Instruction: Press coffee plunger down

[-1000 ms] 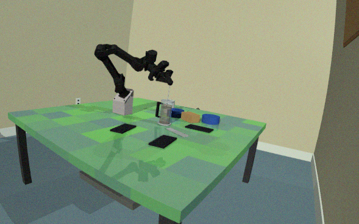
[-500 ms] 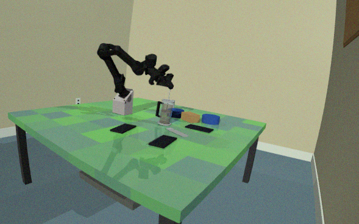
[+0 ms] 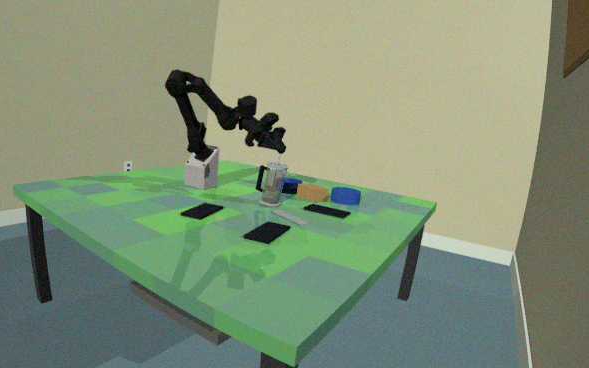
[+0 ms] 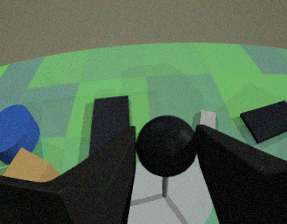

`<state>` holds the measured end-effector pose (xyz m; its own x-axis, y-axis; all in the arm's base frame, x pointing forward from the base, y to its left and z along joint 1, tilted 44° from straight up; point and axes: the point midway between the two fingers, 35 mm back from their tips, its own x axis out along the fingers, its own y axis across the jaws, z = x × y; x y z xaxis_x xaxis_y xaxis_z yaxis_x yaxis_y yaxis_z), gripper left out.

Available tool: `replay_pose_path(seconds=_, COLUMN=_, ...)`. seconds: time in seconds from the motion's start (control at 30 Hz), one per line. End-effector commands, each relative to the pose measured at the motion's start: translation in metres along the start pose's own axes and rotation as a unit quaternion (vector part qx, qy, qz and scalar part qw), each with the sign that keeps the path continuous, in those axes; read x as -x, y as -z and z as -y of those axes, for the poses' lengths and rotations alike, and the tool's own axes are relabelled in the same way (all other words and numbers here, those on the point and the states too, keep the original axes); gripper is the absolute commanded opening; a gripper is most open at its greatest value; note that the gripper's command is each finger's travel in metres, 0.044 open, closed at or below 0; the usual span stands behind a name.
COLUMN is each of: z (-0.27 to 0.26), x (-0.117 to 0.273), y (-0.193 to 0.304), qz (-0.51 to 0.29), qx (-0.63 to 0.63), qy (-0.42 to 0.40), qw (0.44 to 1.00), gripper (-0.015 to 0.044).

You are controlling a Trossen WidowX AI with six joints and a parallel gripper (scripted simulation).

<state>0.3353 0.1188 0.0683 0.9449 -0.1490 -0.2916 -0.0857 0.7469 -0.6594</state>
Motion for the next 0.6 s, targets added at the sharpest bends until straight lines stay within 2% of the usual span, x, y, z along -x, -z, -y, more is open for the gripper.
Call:
replay_pose_path(seconds=0.0, z=0.0013, x=-0.0075, y=0.0264, qz=-0.033, qx=0.021, qy=0.005, qw=0.999, gripper=0.0123)
replay_pose_path(seconds=0.57, z=-0.0002, x=-0.0155, y=0.0236, qz=-0.032, qx=0.021, qy=0.006, qw=0.999, gripper=0.0123)
